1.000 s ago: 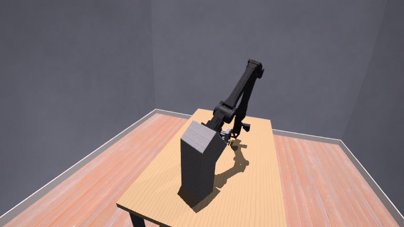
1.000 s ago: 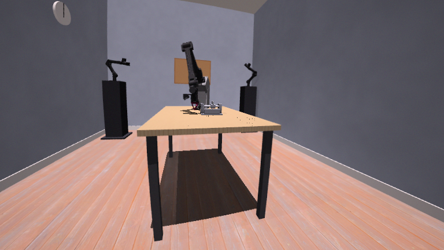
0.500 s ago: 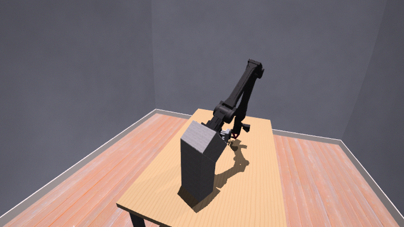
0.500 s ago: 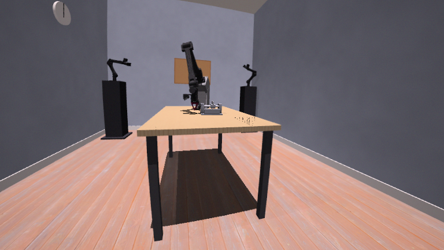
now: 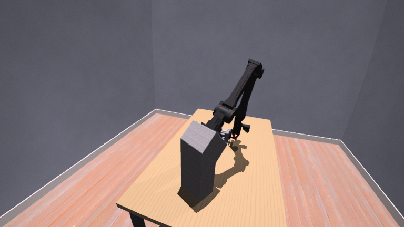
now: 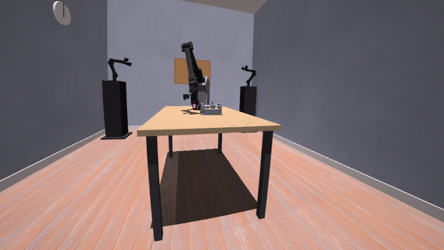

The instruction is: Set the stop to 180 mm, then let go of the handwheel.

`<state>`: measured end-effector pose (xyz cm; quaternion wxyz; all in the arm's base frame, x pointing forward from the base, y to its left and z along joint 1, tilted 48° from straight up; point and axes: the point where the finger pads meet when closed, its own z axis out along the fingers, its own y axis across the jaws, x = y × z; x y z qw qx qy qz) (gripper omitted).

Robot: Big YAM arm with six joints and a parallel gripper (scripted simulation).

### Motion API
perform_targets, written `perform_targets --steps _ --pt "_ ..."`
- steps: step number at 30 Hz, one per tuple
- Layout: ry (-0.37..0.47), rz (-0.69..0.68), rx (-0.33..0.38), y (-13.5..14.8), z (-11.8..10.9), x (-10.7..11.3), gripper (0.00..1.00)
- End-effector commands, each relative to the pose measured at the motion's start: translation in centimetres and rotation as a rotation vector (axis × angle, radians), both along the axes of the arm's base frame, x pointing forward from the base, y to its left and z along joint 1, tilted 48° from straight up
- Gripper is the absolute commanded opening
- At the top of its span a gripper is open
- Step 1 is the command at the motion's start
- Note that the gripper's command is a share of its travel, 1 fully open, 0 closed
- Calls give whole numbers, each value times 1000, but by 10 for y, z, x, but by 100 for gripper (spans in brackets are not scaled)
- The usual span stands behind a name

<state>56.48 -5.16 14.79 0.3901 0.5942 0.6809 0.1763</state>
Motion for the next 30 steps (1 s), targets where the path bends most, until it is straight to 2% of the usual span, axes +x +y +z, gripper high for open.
perform_targets --steps 1,14,19,23,24,28,30 --pt "61 -24 -9 -15 -29 -16 6" --pt "64 -23 -8 -15 -31 -21 6" --pt "27 -25 -10 -15 -11 -25 6" --pt "25 -25 -10 -15 -11 -27 6" --pt "63 -24 -8 -15 -31 -28 6" --pt "59 -25 -8 -15 -29 -28 6" --pt "42 -25 -8 -15 -20 -29 6"
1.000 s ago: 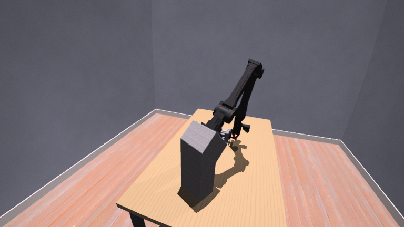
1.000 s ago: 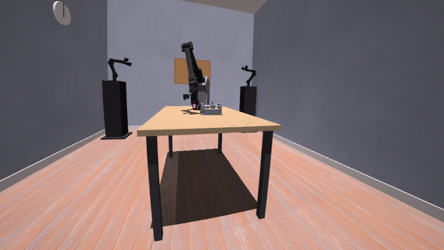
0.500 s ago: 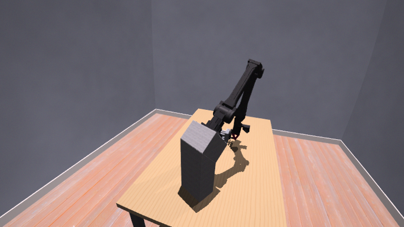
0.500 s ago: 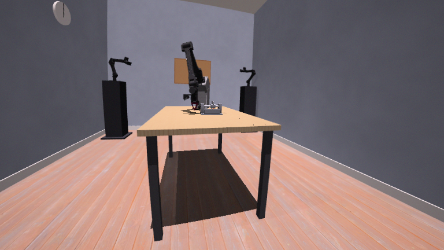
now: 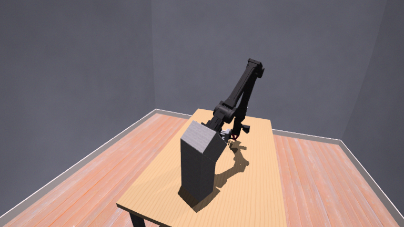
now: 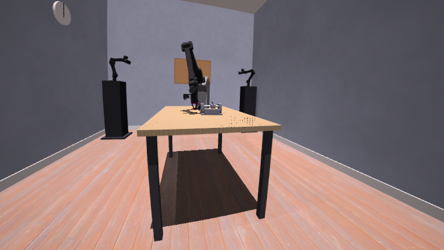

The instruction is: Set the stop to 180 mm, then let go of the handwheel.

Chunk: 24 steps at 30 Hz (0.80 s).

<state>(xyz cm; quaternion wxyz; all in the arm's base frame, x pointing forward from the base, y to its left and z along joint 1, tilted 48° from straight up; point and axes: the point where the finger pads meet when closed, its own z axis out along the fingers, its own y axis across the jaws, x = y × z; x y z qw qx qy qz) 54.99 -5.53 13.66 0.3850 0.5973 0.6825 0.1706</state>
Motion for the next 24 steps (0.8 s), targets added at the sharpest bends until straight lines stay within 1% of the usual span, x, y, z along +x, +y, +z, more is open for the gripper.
perform_targets --steps 1,8,12,15,16,19,24 --pt "12 -20 -9 -11 -1 -16 6" --pt "15 -21 -8 -10 0 -30 6" --pt "15 -22 -8 -10 0 -32 6" --pt "24 -22 -8 -10 -4 -32 6" --pt "15 -22 -8 -10 1 -32 6" --pt "14 -26 -4 -9 4 -36 6" --pt "11 -11 2 5 12 -47 6"
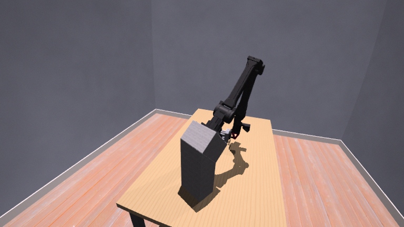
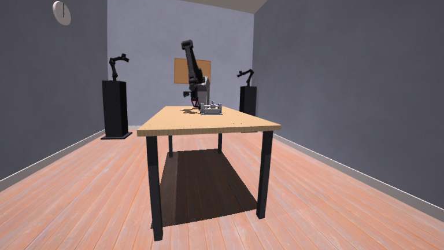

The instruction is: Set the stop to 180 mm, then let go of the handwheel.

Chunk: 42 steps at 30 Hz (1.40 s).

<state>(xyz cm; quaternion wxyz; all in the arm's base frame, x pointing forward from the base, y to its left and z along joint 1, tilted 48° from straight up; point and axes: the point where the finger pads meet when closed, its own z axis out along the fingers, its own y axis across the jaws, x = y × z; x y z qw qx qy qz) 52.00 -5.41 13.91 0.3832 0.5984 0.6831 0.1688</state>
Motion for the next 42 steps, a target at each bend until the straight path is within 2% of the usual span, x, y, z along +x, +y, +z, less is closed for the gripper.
perform_targets --steps 1,11,18,26,35,42 --pt "6 -10 2 4 11 -19 6" --pt "6 -15 2 3 15 -23 6" --pt "-10 -5 2 13 39 -19 6" --pt "0 -5 1 13 38 -23 6" --pt "-23 -4 3 19 63 -14 6" --pt "-13 -1 1 20 60 -17 6"
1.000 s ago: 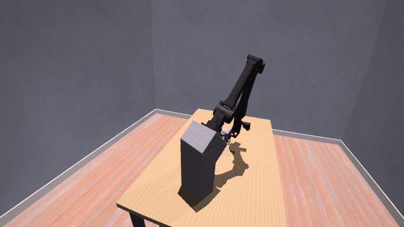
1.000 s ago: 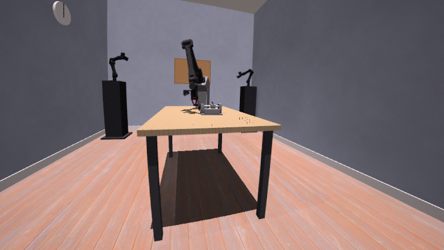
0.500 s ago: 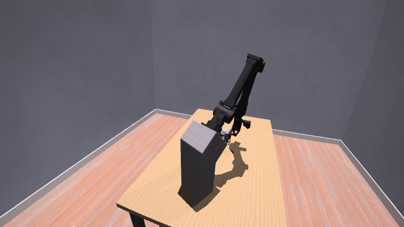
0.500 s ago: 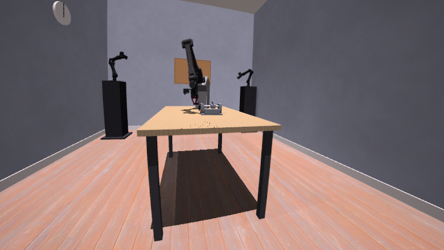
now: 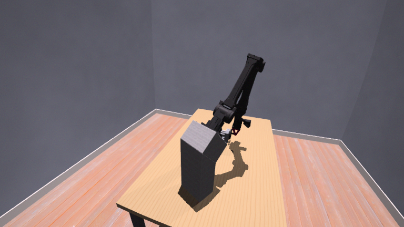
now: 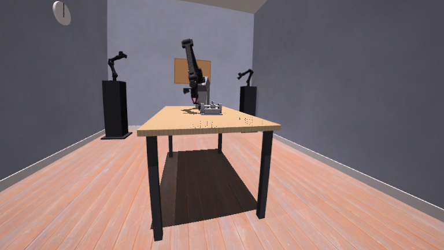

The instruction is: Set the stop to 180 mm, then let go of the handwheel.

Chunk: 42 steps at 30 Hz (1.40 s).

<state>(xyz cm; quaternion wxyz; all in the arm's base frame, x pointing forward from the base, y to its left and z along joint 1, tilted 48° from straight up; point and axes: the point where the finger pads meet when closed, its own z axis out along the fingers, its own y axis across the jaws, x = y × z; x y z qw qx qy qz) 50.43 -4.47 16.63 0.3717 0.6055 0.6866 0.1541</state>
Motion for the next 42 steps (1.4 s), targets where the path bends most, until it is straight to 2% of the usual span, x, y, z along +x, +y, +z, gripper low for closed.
perform_targets --steps 1,27,42 --pt "-53 12 4 10 33 -1 6" --pt "-65 11 6 17 58 8 6" --pt "-66 13 4 18 63 12 6"
